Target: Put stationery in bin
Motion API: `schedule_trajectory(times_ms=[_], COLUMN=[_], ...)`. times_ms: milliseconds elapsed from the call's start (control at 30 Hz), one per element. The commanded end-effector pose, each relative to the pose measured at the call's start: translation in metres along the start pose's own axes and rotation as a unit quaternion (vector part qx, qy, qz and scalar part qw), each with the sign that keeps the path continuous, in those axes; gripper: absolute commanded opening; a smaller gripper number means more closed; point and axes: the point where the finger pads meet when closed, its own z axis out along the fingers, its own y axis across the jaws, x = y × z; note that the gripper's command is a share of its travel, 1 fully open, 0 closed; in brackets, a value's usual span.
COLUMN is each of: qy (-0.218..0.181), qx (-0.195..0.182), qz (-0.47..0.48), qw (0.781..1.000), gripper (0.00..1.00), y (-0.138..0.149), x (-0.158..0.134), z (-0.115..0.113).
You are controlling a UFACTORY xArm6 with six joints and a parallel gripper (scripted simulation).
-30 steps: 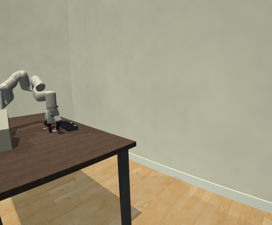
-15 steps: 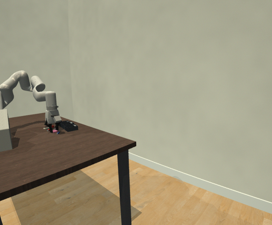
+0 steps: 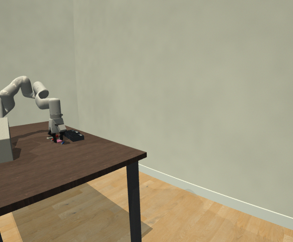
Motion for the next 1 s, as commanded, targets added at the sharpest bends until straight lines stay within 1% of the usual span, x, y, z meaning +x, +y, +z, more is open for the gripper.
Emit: schedule_trajectory(times_ms=[0,400,733,800,967], qy=[0.001,0.001,0.001,0.001,0.001], qx=[0.001,0.001,0.001,0.001,0.001], qz=[0.000,0.000,0.000,0.000,0.000], qw=[1.000,1.000,1.000,1.000,1.000], gripper=[0.00,0.00,0.00,0.00,0.00], y=[-0.001,-0.001,-0.001,-0.001,-0.001], x=[0.000,0.000,0.000,0.000,0.000], z=[-0.001,-0.001,-0.034,-0.034,-0.051])
